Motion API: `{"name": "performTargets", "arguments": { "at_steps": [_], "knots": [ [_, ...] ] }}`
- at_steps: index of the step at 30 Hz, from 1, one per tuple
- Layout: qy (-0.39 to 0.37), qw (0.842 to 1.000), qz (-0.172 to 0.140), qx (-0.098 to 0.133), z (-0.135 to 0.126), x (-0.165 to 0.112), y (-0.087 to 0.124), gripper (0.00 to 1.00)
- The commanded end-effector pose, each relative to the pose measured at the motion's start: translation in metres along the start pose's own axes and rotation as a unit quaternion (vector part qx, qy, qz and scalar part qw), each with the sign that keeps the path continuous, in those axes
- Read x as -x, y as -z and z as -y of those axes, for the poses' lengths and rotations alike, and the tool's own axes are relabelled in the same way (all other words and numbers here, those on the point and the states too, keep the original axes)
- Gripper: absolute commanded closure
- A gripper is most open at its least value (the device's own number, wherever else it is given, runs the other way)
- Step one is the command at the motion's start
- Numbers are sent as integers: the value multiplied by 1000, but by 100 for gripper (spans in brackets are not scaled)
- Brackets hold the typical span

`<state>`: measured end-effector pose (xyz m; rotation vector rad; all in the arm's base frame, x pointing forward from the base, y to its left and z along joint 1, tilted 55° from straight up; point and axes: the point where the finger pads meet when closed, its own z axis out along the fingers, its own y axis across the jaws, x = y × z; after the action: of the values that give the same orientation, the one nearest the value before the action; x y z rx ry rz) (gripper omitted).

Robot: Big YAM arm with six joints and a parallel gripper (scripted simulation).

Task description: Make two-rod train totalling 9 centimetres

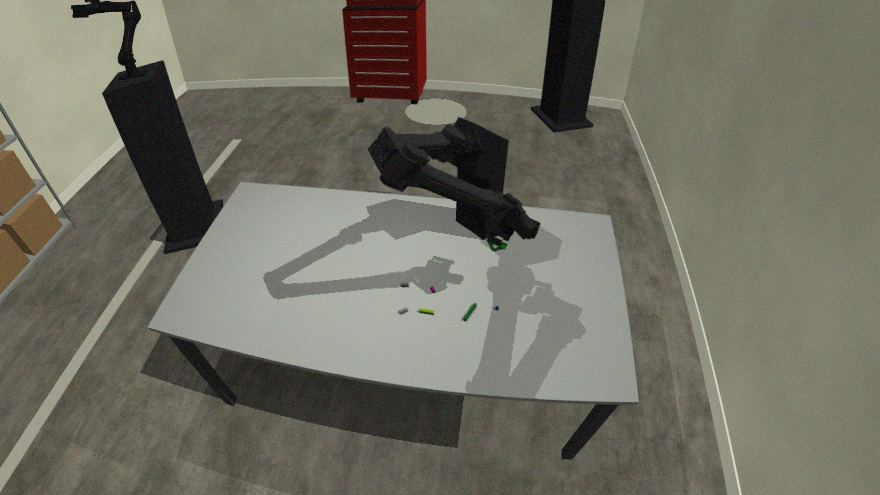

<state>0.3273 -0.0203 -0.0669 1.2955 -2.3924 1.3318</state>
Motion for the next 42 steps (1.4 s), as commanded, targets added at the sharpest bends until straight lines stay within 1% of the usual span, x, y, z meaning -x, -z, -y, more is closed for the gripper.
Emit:
{"name": "performTargets", "arguments": {
  "at_steps": [1,18,22,24,27,28,30,31,32,34,36,37,38,39,40,41,42],
  "knots": [
    [0,1000,2,-1,0,1,1,0],
    [2,1000,3,-1,-1,0,2,0],
    [-25,1000,5,10,2,-7,-5,0],
    [-50,998,8,23,3,-11,-13,0],
    [-112,992,18,52,7,-20,-31,0],
    [-111,992,18,52,7,-20,-31,0],
    [-166,983,27,73,12,-30,-47,0],
    [-164,983,27,73,12,-30,-47,0],
    [-196,977,33,83,15,-35,-55,0],
    [-196,977,33,83,15,-35,-55,0],
    [-261,959,46,99,23,-50,-74,0],
    [-261,959,46,99,23,-50,-74,0],
    [-297,948,54,104,28,-58,-83,0],
    [-296,948,54,104,28,-58,-83,0],
    [-332,935,61,107,33,-68,-92,0],
    [-331,936,61,107,33,-68,-92,0],
    [-366,922,69,108,39,-78,-101,0]
  ]
}}
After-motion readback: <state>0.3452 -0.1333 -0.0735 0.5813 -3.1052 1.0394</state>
